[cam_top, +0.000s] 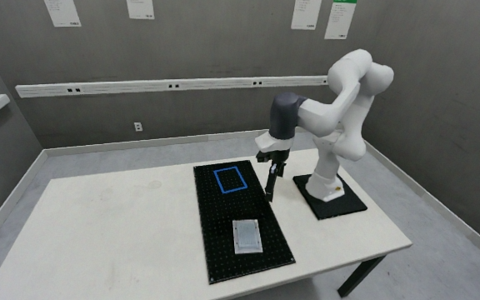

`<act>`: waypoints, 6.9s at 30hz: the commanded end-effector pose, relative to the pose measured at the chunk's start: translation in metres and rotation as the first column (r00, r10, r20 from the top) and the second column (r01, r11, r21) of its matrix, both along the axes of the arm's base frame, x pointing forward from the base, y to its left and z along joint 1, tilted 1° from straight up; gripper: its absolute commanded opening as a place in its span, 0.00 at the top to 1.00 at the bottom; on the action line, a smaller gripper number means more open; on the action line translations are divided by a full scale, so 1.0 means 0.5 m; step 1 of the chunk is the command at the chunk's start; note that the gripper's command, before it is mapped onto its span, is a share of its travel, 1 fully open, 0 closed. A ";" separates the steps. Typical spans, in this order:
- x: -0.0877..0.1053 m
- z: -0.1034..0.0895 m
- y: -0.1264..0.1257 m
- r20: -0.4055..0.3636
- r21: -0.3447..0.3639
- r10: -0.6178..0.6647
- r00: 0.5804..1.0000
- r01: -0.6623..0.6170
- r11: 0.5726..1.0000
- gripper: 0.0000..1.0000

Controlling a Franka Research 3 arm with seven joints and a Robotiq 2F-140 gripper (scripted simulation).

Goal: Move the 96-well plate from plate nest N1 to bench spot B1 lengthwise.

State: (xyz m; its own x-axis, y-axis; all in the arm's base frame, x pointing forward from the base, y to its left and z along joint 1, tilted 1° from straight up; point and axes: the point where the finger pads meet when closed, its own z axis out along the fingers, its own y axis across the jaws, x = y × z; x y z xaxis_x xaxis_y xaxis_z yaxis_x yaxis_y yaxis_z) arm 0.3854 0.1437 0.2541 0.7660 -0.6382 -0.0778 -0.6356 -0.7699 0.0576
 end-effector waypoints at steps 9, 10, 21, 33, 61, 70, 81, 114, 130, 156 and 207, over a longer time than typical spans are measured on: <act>0.053 -0.040 0.010 0.036 0.038 0.416 0.908 -0.418 0.908 0.00; 0.058 -0.045 0.011 0.038 0.038 0.446 0.894 -0.448 0.893 0.00; 0.097 -0.097 0.021 0.056 0.039 0.690 0.722 -0.692 0.721 0.00; 0.128 -0.145 0.030 0.068 0.036 0.855 0.515 -0.857 0.513 0.00; 0.188 -0.263 0.057 0.092 0.024 0.992 -0.091 -0.995 -0.093 0.00; 0.205 -0.309 0.068 0.099 0.017 0.943 -0.317 -0.947 -0.320 0.00; 0.215 -0.342 0.077 0.103 0.011 0.876 -0.472 -0.880 -0.475 0.00; 0.216 -0.362 0.078 0.103 0.011 0.869 -0.484 -0.873 -0.488 0.00; 0.215 -0.409 0.077 0.103 0.011 0.869 -0.484 -0.873 -0.488 0.00; 0.214 -0.472 0.077 0.103 0.011 0.869 -0.484 -0.873 -0.488 0.00; 0.214 -0.470 0.077 0.103 0.011 0.869 -0.484 -0.873 -0.488 0.40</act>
State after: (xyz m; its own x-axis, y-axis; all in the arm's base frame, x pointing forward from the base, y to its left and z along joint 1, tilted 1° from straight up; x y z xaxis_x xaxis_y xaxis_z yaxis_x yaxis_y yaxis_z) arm 0.4922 0.1828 0.0194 0.1839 0.9829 -0.0055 0.9828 -0.1839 -0.0168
